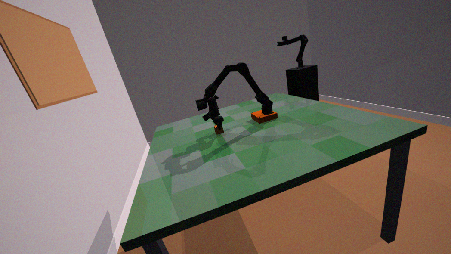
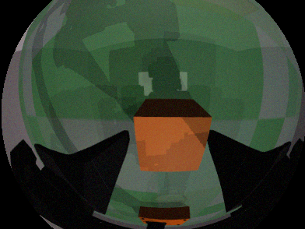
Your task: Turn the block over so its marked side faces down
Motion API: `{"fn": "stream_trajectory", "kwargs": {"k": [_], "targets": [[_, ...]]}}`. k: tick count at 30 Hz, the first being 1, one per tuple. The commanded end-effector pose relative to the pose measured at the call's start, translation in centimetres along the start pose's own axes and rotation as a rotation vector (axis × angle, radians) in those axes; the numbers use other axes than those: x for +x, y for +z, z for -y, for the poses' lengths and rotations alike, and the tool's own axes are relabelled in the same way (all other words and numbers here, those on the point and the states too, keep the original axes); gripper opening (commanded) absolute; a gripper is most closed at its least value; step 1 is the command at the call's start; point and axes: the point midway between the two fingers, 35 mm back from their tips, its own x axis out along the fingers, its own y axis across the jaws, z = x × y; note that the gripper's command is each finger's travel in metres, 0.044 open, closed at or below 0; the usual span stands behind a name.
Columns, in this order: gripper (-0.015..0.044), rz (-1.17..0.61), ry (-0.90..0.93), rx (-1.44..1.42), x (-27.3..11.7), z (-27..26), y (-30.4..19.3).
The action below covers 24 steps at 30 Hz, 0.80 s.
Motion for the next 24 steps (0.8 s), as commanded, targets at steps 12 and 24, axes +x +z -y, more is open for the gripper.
{"fn": "stream_trajectory", "kwargs": {"k": [12, 24], "targets": [[0.0163, 0.001, -0.004, 0.004, 0.1, 0.0, 0.0], [0.0025, 0.001, -0.004, 0.004, -1.0, 0.0, 0.0]]}}
